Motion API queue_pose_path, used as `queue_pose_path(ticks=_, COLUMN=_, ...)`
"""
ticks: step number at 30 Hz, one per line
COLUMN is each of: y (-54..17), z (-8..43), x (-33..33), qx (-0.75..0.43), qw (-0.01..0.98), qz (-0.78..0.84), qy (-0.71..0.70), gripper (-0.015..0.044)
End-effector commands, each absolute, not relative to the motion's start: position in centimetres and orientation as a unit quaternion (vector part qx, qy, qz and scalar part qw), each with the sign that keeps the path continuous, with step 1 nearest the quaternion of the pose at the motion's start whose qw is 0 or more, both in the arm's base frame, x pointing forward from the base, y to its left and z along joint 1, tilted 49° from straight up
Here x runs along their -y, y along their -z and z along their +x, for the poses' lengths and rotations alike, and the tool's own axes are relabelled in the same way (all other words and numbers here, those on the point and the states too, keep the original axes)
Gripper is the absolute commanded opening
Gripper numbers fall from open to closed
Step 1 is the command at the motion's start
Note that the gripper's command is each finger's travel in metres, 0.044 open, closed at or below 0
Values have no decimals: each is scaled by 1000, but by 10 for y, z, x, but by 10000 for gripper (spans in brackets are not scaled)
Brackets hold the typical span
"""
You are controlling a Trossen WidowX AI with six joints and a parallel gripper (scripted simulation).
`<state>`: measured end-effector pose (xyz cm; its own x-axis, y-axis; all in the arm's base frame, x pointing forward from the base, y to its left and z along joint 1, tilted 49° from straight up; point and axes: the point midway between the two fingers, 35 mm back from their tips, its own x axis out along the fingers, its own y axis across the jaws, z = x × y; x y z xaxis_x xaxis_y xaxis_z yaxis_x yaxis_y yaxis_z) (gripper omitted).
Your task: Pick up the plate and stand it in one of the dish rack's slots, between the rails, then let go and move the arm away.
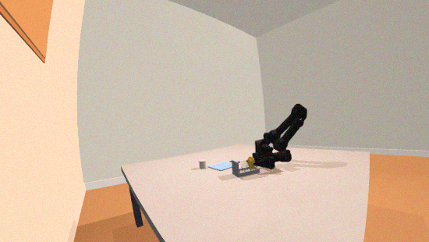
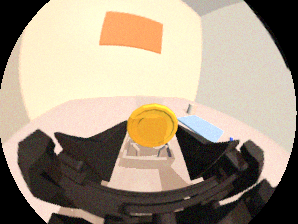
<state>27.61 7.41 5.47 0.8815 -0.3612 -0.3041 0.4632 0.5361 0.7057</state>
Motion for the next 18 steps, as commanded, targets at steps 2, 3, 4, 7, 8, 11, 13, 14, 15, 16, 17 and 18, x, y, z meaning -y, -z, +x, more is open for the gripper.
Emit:
queue_pose_path(ticks=2, y=-56, z=276, x=-73, qx=-60, qw=874, qz=421, qy=236, gripper=0)
queue_pose_path(ticks=3, y=-56, z=276, x=-73, qx=-60, qw=874, qz=421, qy=236, gripper=0)
queue_pose_path(ticks=4, y=-56, z=276, x=-73, qx=-60, qw=874, qz=421, qy=236, gripper=0)
queue_pose_path(ticks=7, y=-56, z=276, x=-73, qx=-60, qw=874, qz=421, qy=236, gripper=0)
queue_pose_path(ticks=8, y=-56, z=276, x=-73, qx=-60, qw=874, qz=421, qy=236, gripper=0)
queue_pose_path(ticks=11, y=-56, z=276, x=-73, qx=-59, qw=873, qz=422, qy=236, gripper=26)
queue_pose_path(ticks=13, y=-56, z=277, x=-73, qx=-58, qw=873, qz=423, qy=236, gripper=79)
queue_pose_path(ticks=14, y=-56, z=277, x=-73, qx=-58, qw=873, qz=423, qy=236, gripper=105)
queue_pose_path(ticks=15, y=-56, z=277, x=-73, qx=-58, qw=873, qz=423, qy=236, gripper=131)
queue_pose_path(ticks=16, y=-56, z=277, x=-73, qx=-58, qw=873, qz=423, qy=236, gripper=157)
queue_pose_path(ticks=17, y=-56, z=277, x=-73, qx=-58, qw=873, qz=423, qy=236, gripper=184)
queue_pose_path(ticks=18, y=-56, z=277, x=-73, qx=-58, qw=873, qz=423, qy=236, gripper=210)
